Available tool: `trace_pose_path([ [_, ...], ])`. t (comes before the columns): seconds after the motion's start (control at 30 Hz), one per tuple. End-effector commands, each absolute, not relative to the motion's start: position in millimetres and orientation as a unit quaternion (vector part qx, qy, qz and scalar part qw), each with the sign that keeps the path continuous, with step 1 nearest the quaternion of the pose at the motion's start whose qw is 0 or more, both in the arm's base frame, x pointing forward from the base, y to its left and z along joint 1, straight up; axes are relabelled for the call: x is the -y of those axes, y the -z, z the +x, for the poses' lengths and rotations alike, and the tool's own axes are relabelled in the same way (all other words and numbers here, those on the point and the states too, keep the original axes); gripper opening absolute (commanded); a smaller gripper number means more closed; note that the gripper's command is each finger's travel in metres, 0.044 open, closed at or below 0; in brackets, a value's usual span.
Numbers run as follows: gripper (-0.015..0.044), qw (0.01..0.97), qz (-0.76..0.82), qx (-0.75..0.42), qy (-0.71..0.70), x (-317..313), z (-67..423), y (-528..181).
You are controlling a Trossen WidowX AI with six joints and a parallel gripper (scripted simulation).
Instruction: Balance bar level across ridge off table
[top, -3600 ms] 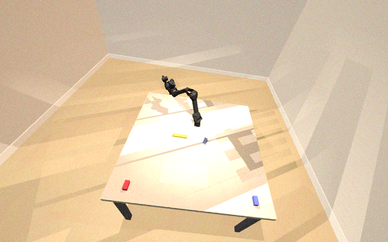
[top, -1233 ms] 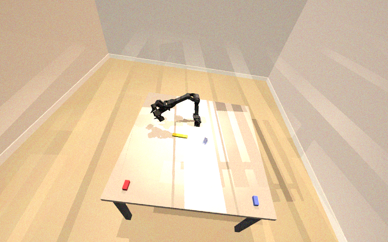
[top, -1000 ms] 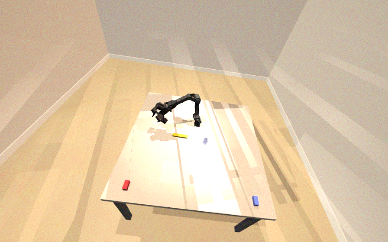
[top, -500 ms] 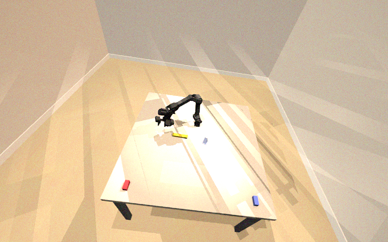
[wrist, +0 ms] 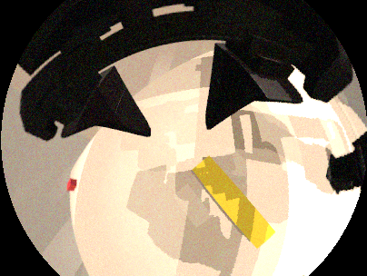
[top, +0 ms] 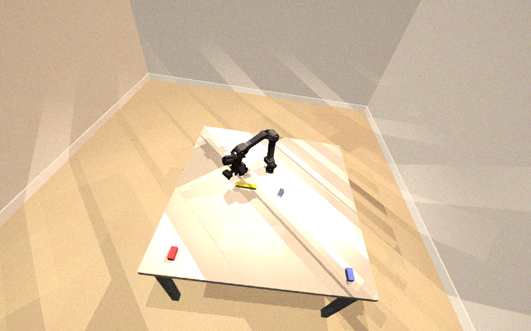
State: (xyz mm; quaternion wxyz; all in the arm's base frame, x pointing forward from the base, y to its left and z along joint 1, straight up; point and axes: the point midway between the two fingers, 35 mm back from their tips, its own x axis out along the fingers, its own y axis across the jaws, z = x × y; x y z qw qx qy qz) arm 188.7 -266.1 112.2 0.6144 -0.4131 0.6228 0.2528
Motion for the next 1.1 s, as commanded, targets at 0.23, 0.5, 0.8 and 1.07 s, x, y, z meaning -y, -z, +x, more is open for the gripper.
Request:
trace_pose_path([
  [0.23, 0.0315, 0.529, -0.488, -0.533, -0.446, 206.5, 195.3, -115.4],
  [0.5, 0.0315, 0.507, -0.501, -0.507, -0.485, 193.4, 194.9, -116.6],
  [0.8, 0.0315, 0.507, -0.501, -0.507, -0.485, 194.4, 195.9, -82.1],
  [1.07, 0.0315, 0.507, -0.501, -0.507, -0.485, 194.0, 195.6, -71.2],
])
